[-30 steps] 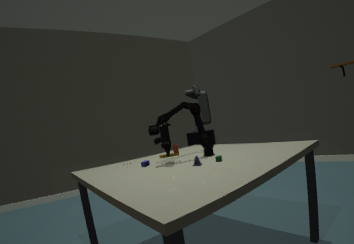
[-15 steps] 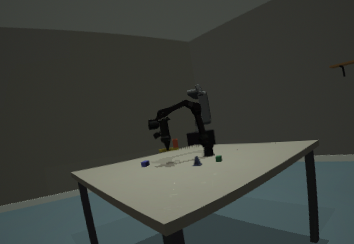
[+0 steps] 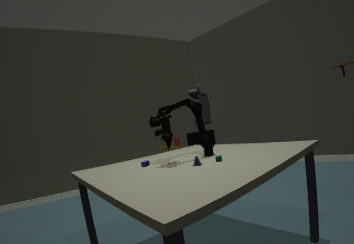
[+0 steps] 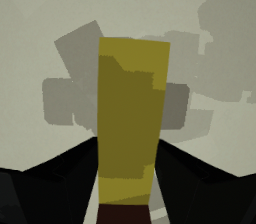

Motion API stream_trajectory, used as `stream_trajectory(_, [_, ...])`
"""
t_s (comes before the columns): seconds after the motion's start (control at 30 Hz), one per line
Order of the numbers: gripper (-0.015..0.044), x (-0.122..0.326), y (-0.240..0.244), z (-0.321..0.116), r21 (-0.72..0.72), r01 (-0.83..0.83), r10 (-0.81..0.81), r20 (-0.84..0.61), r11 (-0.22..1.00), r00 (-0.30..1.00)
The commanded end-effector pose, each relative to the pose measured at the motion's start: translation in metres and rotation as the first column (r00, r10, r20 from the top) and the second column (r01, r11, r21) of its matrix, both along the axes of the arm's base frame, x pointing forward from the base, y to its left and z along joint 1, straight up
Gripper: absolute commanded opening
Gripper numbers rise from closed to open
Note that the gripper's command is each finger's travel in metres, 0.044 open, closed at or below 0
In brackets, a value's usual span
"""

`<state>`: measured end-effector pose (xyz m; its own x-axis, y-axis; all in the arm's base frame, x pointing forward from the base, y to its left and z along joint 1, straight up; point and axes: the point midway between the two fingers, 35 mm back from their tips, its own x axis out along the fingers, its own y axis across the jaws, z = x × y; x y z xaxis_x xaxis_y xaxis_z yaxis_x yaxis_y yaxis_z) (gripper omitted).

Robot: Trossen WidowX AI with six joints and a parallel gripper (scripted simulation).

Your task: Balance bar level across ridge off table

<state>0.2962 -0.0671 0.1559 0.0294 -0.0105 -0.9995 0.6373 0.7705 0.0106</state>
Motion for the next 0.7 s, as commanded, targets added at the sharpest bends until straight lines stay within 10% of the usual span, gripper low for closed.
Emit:
stream_trajectory(0.0, [0.0000, 0.003, 0.012, 0.001, 0.006, 0.027, -0.027, 0.002, 1.000, 1.000])
stream_trajectory(0.67, [0.0000, 0.008, 0.090, 0.001, 0.018, 0.178, -0.178, 0.001, 0.984, 0.984])
